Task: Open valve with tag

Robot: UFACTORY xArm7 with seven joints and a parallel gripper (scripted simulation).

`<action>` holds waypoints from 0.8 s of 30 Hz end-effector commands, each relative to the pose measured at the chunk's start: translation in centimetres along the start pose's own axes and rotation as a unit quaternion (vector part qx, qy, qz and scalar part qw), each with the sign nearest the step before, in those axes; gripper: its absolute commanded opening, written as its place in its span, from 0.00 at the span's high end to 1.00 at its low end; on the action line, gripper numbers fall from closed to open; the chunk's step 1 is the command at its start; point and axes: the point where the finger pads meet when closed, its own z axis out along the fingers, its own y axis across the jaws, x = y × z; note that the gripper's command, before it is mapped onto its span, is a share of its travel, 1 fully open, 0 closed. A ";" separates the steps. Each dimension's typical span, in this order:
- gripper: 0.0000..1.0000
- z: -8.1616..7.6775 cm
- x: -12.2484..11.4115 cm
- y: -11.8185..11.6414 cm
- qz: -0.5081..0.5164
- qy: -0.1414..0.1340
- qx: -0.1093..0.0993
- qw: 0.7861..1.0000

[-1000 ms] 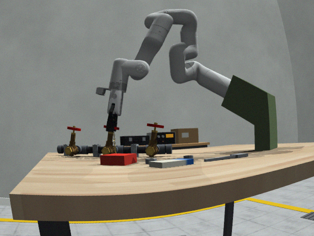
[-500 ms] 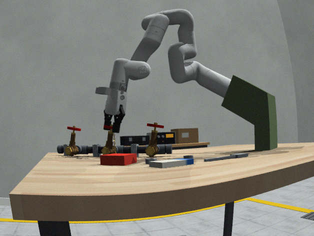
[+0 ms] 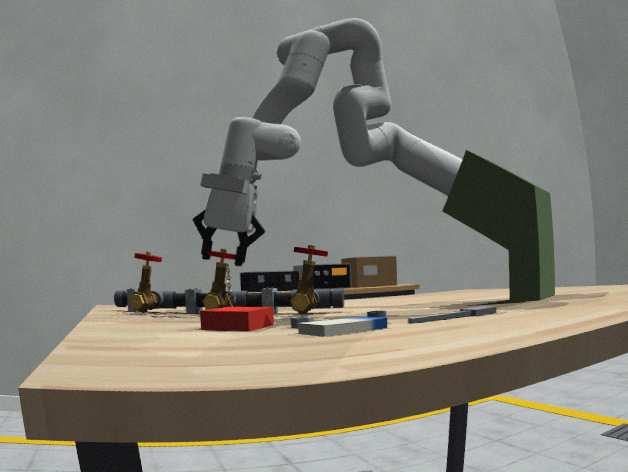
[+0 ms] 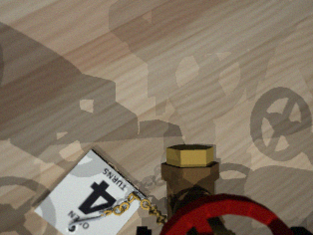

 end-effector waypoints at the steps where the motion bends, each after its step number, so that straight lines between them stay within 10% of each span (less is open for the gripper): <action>1: 1.00 -0.1 0.2 0.1 -0.139 0.014 0.009 0.990; 18: 1.00 -0.1 0.2 0.1 -0.221 0.017 0.010 0.975; 19: 0.00 -0.1 0.2 0.1 -0.221 0.017 0.010 0.975; 24: 0.00 -0.1 0.2 0.1 -0.221 0.017 0.010 0.975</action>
